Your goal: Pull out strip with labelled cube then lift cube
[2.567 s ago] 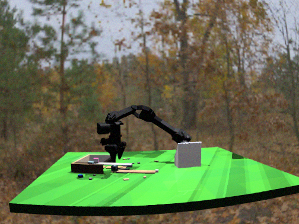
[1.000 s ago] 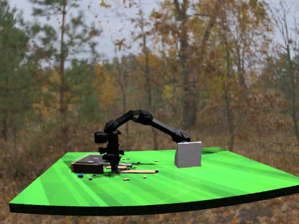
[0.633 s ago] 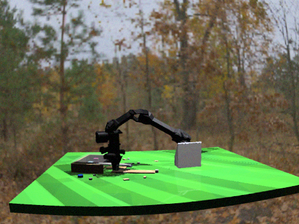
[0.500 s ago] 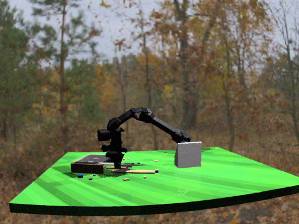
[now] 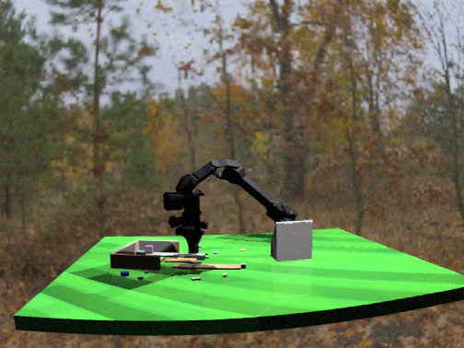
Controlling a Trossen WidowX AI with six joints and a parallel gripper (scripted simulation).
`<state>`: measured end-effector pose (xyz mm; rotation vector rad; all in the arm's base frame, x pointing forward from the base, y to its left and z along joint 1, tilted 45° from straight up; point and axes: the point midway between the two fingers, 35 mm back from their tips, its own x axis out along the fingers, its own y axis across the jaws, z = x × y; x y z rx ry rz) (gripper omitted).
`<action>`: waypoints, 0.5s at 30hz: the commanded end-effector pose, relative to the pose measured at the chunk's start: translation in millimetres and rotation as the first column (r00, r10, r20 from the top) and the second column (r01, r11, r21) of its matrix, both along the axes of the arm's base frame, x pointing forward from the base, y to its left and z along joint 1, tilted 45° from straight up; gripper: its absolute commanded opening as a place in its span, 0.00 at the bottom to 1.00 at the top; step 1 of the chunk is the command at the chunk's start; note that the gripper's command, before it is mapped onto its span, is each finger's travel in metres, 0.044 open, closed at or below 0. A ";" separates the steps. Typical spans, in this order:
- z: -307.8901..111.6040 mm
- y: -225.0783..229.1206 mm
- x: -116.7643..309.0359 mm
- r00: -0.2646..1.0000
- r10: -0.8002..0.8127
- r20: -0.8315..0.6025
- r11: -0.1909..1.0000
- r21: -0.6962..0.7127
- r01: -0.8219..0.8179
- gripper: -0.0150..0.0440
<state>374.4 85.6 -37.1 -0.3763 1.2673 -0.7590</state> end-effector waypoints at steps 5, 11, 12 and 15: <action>2.2 -2.6 -22.8 1.000 0.000 -0.002 1.000 0.002 0.001 0.25; 3.7 -6.8 -42.1 1.000 0.000 -0.003 1.000 0.002 0.000 0.25; 3.9 -7.6 -45.3 1.000 0.000 -0.003 1.000 0.002 0.000 0.25; 4.6 -10.3 -55.3 1.000 -0.001 -0.004 1.000 0.002 0.001 0.25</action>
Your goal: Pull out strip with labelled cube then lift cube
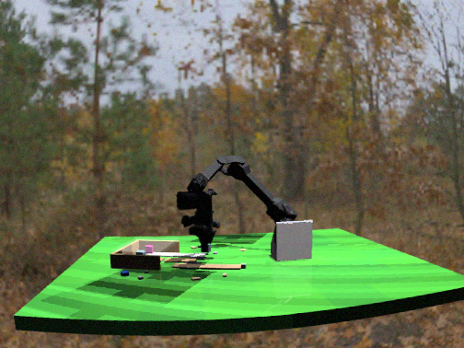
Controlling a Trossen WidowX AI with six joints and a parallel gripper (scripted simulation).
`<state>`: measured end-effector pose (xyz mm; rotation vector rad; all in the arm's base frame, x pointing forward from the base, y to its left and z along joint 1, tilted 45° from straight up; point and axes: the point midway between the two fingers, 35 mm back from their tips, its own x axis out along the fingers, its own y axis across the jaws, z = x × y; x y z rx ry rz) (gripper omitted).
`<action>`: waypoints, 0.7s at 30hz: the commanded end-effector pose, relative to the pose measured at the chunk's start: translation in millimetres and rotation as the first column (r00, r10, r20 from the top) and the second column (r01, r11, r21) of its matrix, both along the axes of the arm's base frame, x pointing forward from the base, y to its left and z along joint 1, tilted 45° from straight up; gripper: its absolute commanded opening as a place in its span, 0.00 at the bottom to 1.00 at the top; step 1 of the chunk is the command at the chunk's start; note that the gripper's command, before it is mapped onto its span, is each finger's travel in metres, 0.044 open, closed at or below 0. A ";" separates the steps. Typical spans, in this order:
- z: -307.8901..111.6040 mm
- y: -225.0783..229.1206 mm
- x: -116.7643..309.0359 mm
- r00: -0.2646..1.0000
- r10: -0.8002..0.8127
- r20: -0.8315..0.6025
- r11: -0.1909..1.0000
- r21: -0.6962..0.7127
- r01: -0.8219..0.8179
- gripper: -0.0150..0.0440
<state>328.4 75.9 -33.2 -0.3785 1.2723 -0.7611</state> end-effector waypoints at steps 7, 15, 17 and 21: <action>1.9 -7.5 -32.3 1.000 0.001 0.000 1.000 0.002 -0.001 0.25; 21.3 11.2 -36.9 1.000 0.002 0.000 1.000 0.004 -0.002 0.25; 26.9 16.4 -38.0 1.000 0.001 0.000 1.000 0.004 -0.001 0.25; 27.7 17.1 -38.1 1.000 0.001 0.000 1.000 0.004 -0.001 0.25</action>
